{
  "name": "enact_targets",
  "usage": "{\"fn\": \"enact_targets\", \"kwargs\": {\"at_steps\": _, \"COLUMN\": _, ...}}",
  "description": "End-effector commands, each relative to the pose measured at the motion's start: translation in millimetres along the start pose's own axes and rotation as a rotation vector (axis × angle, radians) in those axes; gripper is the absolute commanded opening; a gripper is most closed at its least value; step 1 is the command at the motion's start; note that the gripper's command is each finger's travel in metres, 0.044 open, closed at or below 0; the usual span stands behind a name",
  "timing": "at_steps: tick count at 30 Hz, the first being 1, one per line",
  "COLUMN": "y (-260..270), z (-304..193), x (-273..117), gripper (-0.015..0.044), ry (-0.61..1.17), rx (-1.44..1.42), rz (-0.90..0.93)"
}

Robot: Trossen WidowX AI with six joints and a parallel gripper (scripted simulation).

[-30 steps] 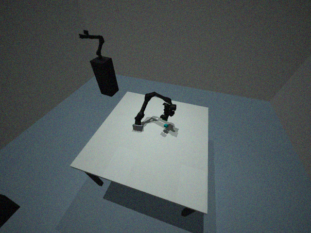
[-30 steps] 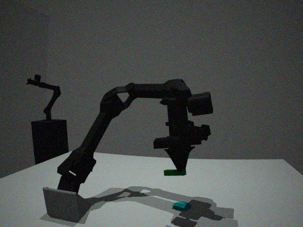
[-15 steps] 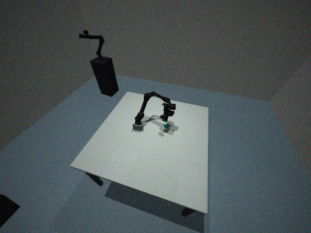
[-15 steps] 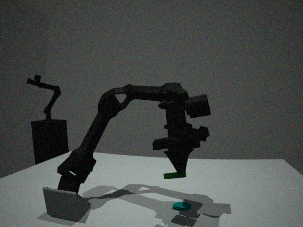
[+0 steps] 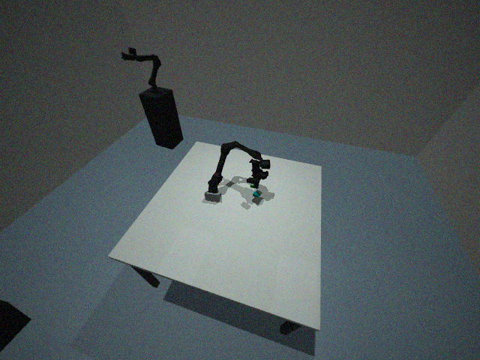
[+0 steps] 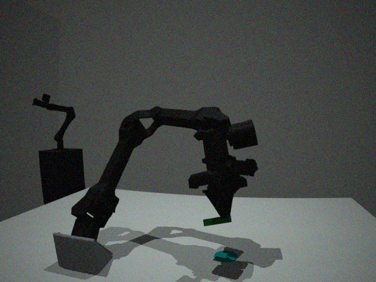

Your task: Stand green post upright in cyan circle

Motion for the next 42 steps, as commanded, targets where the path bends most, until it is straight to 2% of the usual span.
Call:
{"fn": "enact_targets", "kwargs": {"at_steps": 1, "y": -0.9, "z": -4.1, "x": 2.6, "gripper": 0.0023, "ry": -0.02, "rx": -0.001, "rz": -0.012}}
{"fn": "enact_targets", "kwargs": {"at_steps": 42, "y": 0.9, "z": -21.1, "x": 12.6, "gripper": 0.0023, "ry": -0.261, "rx": -0.007, "rz": -0.037}}
Point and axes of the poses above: the point midway between the two fingers, 35 mm back from their tips, its own x axis out along the fingers, its own y axis across the jaws, z = x × y, the point moved 7 cm from there along -x, back along the fingers, and after that the axes turned 15 degrees about x, right-handed, at the moved point
